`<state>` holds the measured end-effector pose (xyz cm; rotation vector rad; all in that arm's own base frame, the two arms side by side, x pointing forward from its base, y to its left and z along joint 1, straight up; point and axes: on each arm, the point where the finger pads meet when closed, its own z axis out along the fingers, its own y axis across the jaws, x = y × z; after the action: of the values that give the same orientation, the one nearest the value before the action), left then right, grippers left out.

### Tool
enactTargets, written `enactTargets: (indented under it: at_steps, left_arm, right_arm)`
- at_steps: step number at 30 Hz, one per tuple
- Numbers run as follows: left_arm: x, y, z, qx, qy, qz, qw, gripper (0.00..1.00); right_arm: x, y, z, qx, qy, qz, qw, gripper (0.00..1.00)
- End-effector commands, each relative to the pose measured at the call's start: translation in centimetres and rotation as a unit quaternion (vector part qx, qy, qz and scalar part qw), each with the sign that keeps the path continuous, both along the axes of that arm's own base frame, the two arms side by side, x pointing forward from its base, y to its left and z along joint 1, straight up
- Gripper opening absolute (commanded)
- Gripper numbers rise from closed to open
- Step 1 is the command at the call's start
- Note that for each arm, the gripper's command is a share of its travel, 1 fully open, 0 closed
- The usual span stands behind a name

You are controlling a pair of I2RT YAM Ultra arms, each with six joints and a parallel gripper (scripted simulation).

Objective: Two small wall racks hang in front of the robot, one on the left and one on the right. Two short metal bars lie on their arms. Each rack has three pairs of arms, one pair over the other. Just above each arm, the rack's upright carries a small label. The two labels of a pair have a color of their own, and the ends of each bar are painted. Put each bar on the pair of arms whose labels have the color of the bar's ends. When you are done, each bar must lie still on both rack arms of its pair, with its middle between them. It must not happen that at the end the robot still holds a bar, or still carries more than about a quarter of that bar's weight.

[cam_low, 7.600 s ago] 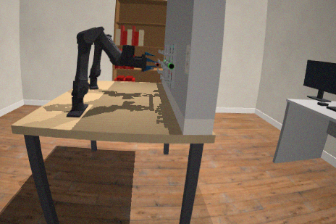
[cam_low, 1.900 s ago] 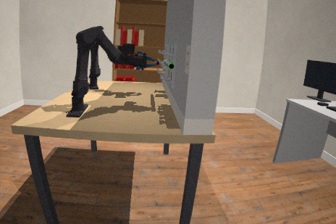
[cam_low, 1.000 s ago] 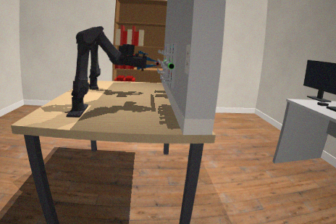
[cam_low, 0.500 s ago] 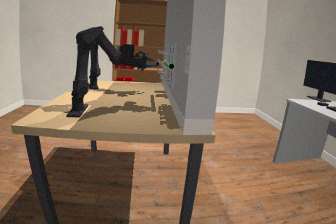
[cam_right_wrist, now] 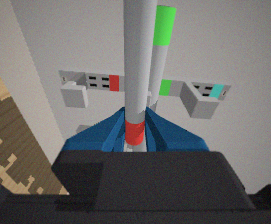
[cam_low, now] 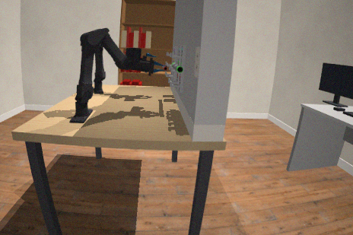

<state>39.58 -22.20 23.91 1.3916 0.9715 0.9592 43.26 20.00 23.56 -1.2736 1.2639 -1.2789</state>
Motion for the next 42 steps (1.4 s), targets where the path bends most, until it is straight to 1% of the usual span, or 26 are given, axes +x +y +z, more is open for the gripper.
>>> enactTargets:
  at_steps: [1,10,42]
  left_arm:
    - [-0.3,0.3,1.3,-0.016,-0.013,-0.002,1.0,1.0]
    - [-0.3,0.3,1.3,-0.016,-0.013,-0.002,1.0,1.0]
    - [-0.3,0.3,1.3,-0.016,-0.013,-0.002,1.0,1.0]
  right_arm:
    - [0.1,-1.0,1.7,0.033,-0.03,-0.002,0.999,0.0]
    - [0.1,-3.0,1.2,0.033,-0.03,-0.002,0.999,0.0]
    - [-0.3,-9.1,1.2,0.033,-0.03,-0.002,0.999,0.0]
